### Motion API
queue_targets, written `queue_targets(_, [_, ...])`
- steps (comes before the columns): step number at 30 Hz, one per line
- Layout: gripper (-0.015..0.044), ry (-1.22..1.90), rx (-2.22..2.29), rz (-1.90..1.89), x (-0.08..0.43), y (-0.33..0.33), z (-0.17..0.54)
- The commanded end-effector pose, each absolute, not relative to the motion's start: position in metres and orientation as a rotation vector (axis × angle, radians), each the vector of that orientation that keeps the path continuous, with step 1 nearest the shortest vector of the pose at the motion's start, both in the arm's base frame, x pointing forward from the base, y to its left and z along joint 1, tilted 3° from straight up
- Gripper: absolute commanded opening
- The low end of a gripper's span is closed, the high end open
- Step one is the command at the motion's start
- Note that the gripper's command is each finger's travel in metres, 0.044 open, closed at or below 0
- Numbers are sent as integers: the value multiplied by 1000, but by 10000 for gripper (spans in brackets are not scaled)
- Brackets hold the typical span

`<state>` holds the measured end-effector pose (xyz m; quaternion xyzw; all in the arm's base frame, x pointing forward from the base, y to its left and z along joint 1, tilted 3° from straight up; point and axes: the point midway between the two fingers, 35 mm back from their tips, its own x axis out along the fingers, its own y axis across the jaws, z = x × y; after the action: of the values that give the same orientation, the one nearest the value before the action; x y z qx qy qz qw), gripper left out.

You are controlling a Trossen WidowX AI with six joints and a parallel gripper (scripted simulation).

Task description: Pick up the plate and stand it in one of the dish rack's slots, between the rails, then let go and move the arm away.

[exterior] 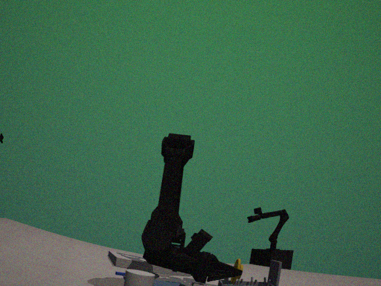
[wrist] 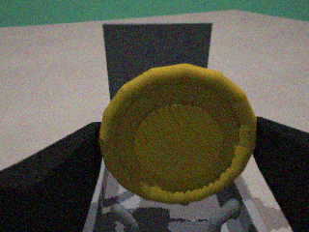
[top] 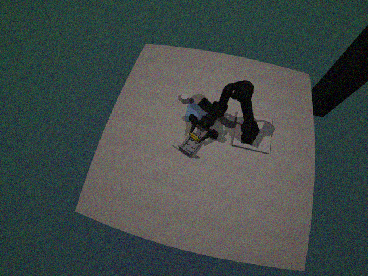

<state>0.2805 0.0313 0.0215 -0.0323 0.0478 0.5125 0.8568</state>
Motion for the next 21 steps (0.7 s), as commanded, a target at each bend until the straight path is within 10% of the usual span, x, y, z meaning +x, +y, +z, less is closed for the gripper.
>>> queue_targets(1, [0,101,-67,1077,281,31,22])
queue_targets(4, [0,101,-67,1077,281,31,22])
queue_targets(21, [400,101,-68,1077,280,31,22])
